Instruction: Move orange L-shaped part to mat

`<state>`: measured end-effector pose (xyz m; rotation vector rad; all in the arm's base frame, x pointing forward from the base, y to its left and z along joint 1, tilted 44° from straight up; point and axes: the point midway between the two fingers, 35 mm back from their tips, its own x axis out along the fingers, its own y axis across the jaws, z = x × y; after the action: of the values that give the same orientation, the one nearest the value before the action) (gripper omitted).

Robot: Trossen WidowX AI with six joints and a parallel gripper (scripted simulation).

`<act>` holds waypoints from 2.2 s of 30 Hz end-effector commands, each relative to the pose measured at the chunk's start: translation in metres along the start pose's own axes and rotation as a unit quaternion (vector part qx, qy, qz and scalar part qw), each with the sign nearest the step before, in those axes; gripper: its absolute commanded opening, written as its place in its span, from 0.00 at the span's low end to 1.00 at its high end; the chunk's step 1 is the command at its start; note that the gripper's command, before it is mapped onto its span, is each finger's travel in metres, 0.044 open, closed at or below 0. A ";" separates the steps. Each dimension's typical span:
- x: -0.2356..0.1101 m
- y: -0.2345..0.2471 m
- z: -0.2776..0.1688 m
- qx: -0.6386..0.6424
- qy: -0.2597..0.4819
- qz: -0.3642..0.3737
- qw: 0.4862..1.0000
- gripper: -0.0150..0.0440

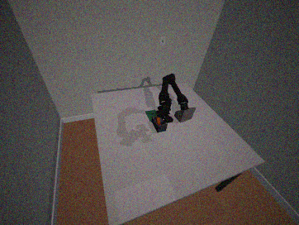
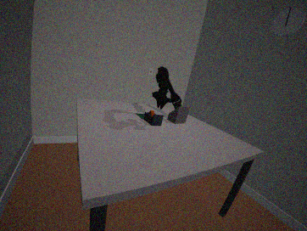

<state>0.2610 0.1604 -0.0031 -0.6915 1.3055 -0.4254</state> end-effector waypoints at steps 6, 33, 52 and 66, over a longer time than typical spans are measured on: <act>0.000 0.000 0.000 -0.002 -0.001 0.000 1.000 0.56; -0.004 -0.078 0.009 -0.707 0.008 0.002 0.707 0.73; 0.027 -0.078 0.009 -0.707 0.008 0.001 0.708 0.73; 0.046 -0.078 0.010 -0.707 0.008 0.001 0.708 0.73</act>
<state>0.2885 0.0805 0.0227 -1.9372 1.4910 0.7444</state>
